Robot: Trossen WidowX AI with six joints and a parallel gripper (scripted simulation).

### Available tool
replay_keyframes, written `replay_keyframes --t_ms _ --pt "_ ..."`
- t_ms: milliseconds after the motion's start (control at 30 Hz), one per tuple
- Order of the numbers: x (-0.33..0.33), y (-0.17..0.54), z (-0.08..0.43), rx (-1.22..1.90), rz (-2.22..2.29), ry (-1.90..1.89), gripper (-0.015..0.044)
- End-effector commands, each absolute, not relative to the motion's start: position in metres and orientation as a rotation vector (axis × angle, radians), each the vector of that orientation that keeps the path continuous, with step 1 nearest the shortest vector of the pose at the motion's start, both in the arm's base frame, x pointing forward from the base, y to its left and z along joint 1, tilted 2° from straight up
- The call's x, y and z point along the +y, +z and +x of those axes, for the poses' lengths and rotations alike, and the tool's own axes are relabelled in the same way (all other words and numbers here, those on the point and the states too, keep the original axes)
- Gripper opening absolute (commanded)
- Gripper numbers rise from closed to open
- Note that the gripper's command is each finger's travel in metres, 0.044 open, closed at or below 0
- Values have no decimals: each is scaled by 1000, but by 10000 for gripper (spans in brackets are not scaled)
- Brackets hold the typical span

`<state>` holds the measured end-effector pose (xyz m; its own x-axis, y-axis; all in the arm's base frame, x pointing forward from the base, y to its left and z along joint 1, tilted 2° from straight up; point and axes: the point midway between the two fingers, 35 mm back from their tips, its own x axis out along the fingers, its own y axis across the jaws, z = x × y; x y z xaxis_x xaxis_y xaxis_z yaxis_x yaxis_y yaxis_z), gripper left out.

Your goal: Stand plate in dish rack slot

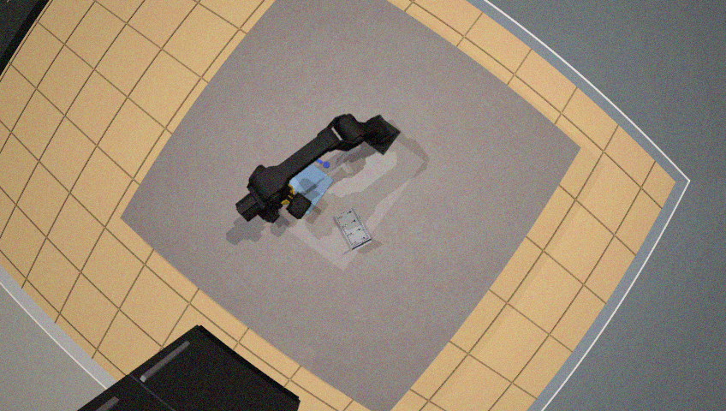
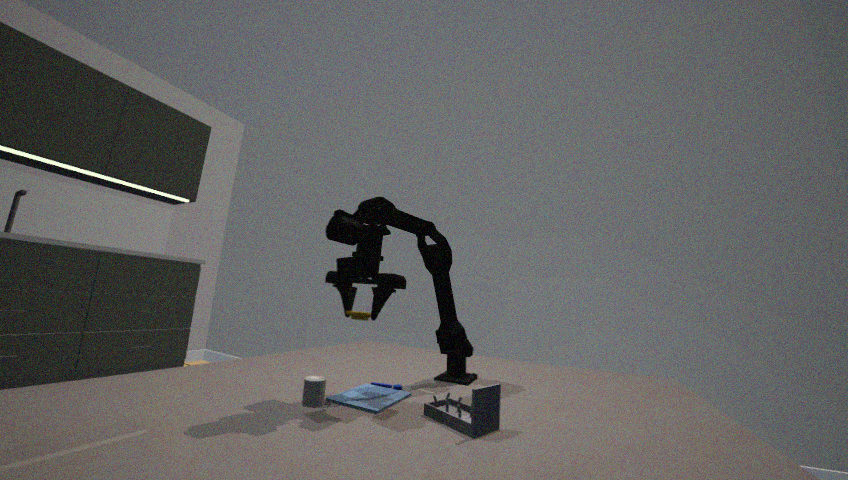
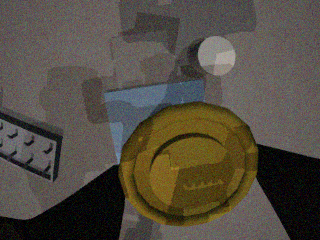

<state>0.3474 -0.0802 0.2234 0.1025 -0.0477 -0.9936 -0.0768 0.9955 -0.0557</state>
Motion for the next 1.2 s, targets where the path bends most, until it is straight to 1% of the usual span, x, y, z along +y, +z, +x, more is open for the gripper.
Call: replay_keyframes --t_ms 0,233,400,733,1167 --pt "-52 226 339 1476 -47 -19 0" --pt "25 221 300 1494 154 -185 0" --pt "61 215 268 1498 269 -295 0" --pt "63 212 267 1507 269 -276 0" --pt "69 168 280 1577 224 91 0"
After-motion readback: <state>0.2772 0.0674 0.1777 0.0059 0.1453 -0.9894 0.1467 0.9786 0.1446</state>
